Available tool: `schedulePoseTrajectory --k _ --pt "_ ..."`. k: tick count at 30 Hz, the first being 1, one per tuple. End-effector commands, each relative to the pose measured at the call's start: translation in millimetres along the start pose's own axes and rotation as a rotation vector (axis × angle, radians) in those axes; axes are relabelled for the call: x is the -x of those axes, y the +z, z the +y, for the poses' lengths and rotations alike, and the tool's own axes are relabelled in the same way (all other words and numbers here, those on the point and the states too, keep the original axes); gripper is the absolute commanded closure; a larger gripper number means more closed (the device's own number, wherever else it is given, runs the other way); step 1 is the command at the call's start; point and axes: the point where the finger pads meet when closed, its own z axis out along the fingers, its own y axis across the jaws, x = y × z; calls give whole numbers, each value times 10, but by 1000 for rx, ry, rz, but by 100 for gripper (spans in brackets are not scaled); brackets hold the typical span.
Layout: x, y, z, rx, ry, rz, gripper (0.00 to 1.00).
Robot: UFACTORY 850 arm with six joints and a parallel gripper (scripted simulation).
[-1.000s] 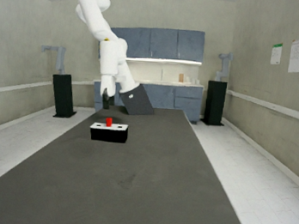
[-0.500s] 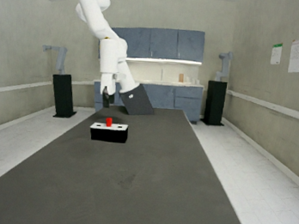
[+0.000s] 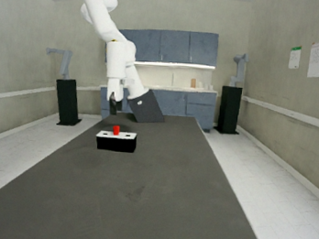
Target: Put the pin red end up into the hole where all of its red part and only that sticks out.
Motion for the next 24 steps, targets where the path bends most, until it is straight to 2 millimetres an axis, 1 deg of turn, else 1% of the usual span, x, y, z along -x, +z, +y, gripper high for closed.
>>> schedulePoseTrajectory --k 1,24 --pt "-1 -7 8 2 0 0 0" --pt "-1 -7 8 2 0 0 0"
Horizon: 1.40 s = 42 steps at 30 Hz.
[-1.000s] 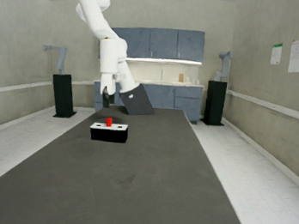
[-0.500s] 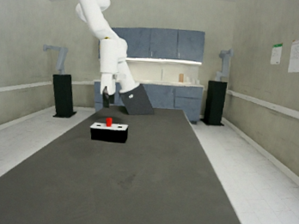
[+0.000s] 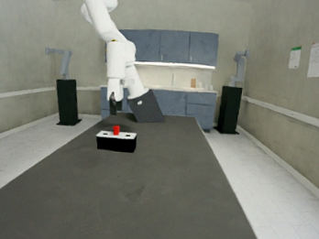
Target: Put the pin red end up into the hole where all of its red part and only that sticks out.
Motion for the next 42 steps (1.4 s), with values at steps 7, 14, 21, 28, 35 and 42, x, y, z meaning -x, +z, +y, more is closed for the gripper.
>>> schedulePoseTrajectory --k 7,14,21,28,35,42 --pt "3 493 -17 0 1 2 0" --pt "3 493 -17 0 1 2 0" --pt "3 493 -17 0 1 2 0" --pt "8 889 -14 1 1 1 0" --pt "8 889 -14 1 1 1 0" --pt "7 879 -15 0 1 1 100"
